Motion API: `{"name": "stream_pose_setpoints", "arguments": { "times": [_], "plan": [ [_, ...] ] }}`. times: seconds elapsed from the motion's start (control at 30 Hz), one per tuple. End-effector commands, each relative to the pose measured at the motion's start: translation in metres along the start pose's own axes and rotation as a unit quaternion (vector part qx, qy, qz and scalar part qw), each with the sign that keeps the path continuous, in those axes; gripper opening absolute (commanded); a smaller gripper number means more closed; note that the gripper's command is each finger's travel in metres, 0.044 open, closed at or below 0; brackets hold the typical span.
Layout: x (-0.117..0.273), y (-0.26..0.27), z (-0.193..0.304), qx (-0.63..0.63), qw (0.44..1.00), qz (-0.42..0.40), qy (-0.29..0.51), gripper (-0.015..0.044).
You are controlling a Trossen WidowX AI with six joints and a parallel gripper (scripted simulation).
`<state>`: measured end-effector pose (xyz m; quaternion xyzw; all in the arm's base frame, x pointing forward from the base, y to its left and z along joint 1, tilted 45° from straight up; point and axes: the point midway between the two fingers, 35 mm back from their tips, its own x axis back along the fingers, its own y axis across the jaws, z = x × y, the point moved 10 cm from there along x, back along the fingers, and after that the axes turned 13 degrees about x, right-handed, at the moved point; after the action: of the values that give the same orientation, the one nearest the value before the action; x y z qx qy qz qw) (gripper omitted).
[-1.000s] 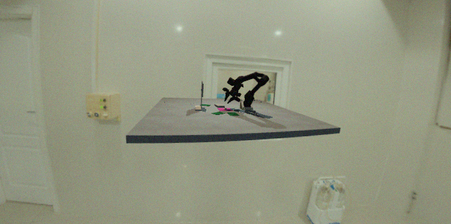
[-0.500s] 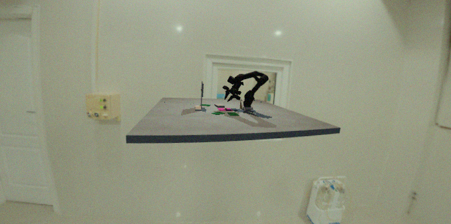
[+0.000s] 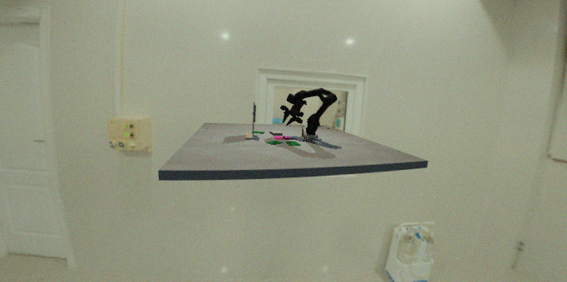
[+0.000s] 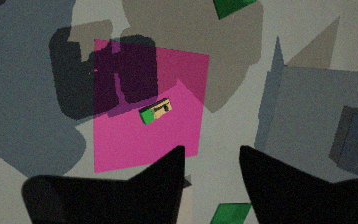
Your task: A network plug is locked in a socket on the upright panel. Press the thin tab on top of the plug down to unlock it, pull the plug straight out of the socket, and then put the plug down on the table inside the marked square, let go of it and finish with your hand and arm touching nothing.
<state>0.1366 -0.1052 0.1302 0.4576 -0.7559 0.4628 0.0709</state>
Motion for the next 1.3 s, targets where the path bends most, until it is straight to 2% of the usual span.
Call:
{"name": "stream_pose_setpoints", "arguments": {
  "times": [0.0, 0.57, 1.27],
  "plan": [
    [0.005, -0.002, 0.002, -0.001, 1.0, -0.002, 0.0, 0.0156],
    [0.019, -0.01, 0.001, 0.0, 1.0, 0.003, -0.002, 0.0156],
    [0.07, -0.046, 0.008, -0.011, 1.0, 0.007, 0.021, 0.0156]
  ]
}}
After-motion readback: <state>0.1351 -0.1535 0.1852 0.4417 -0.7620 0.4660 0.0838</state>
